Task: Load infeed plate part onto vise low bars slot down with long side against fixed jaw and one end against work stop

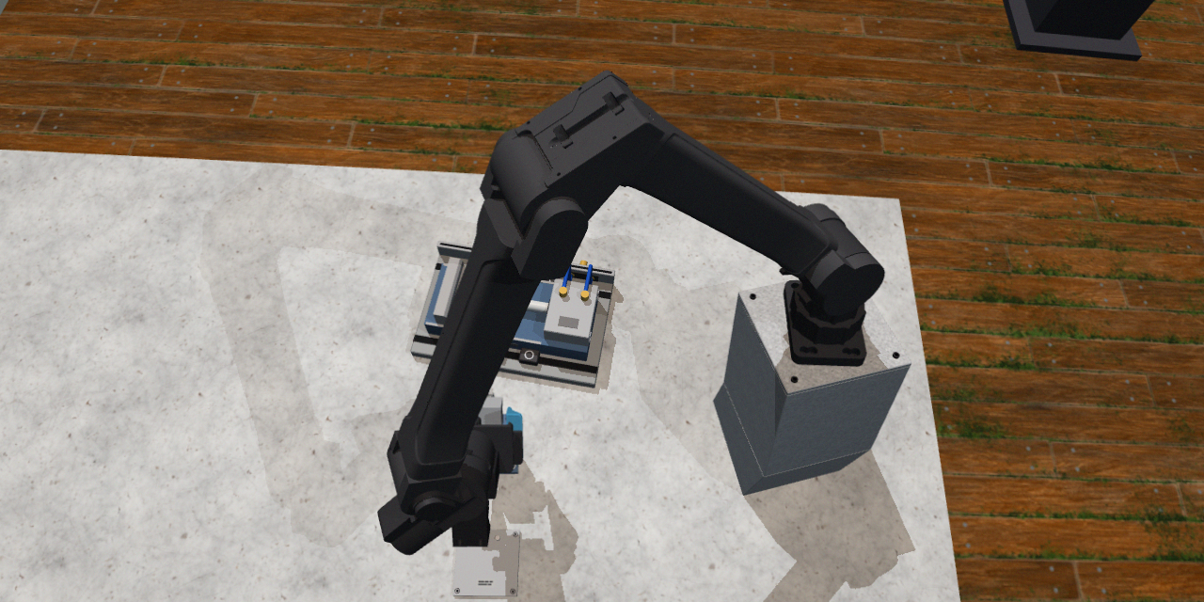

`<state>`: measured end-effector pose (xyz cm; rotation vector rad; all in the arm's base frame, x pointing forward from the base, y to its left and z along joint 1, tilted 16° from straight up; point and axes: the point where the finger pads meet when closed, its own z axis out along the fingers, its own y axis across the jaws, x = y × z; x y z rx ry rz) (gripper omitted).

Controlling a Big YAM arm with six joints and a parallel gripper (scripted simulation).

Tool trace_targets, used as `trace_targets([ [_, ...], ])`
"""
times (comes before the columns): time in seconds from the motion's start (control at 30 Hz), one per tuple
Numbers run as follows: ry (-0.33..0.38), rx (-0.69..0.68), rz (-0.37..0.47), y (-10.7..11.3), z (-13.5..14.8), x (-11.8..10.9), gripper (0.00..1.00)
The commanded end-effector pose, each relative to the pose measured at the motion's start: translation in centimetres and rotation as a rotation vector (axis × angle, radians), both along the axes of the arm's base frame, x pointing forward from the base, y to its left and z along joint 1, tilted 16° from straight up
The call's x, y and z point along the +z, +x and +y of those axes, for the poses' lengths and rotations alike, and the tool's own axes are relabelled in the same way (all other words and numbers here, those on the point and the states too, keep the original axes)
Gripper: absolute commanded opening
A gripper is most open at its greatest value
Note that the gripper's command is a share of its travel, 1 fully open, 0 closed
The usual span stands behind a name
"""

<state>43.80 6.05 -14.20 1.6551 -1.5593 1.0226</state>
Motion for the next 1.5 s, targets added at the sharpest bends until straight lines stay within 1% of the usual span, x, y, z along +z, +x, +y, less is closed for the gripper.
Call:
trace_targets([
  [0.0, -0.005, 0.009, -0.008, 0.44, 0.86, -0.11, 0.81],
  [0.03, -0.005, 0.009, -0.008, 0.44, 0.86, -0.11, 0.81],
  [0.07, -0.005, 0.009, -0.008, 0.44, 0.86, -0.11, 0.00],
  [1.47, -0.002, 0.009, -0.012, 0.55, 0.92, 0.14, 0.00],
])
